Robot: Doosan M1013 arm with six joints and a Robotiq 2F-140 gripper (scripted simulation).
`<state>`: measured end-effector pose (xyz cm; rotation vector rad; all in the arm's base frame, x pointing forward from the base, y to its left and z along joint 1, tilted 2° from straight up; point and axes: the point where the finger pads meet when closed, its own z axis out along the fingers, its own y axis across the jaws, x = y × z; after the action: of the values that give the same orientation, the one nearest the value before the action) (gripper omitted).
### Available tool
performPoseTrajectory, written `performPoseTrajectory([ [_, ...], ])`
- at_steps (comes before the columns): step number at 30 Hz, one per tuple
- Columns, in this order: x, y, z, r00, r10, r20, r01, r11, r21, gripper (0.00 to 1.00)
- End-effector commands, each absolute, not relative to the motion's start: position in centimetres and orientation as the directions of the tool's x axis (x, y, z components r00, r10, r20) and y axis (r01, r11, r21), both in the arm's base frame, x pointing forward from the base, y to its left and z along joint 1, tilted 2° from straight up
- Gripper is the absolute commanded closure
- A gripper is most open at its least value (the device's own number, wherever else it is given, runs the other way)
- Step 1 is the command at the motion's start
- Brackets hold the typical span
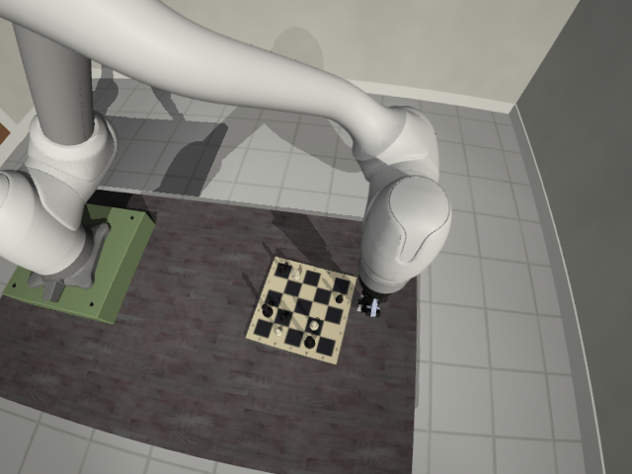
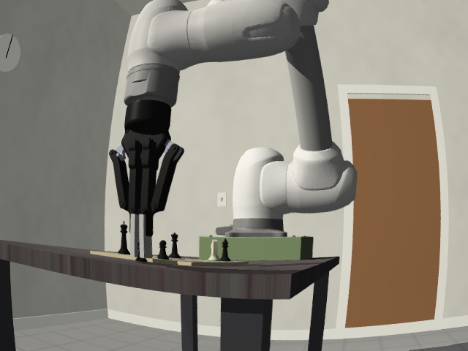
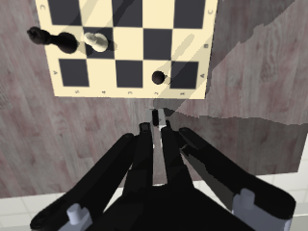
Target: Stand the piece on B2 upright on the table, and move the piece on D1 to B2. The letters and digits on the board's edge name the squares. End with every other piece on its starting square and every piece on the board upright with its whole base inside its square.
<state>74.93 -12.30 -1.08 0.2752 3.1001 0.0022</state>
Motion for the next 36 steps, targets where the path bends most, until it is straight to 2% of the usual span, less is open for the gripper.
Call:
performPoseTrajectory([
  [1, 74.9, -12.3, -1.1, -0.984, 0.176, -0.029, 0.176, 0.984, 0.004, 0.96],
  [4, 74.9, -12.3, -1.1, -0.984, 0.176, -0.029, 0.176, 0.984, 0.004, 0.96],
  [5, 74.9, -12.3, -1.1, -0.984, 0.176, -0.029, 0.176, 0.984, 0.004, 0.92],
  [7, 74.9, -12.3, -1.1, -0.984, 0.176, -0.029, 0.176, 0.984, 0.004, 0.92],
  [8, 74.9, -12.3, -1.1, -0.984, 0.176, -0.029, 0.176, 0.984, 0.004, 0.88],
  [13, 74.9, -12.3, -1.1, -0.984, 0.176, -0.029, 0.176, 0.984, 0.004, 0.84],
  [14, 74.9, -12.3, -1.1, -0.984, 0.176, -0.029, 0.176, 0.984, 0.004, 0.8],
  [36, 74.9, -12.3, 0.7, -0.984, 0.176, -0.029, 0.176, 0.984, 0.004, 0.8],
])
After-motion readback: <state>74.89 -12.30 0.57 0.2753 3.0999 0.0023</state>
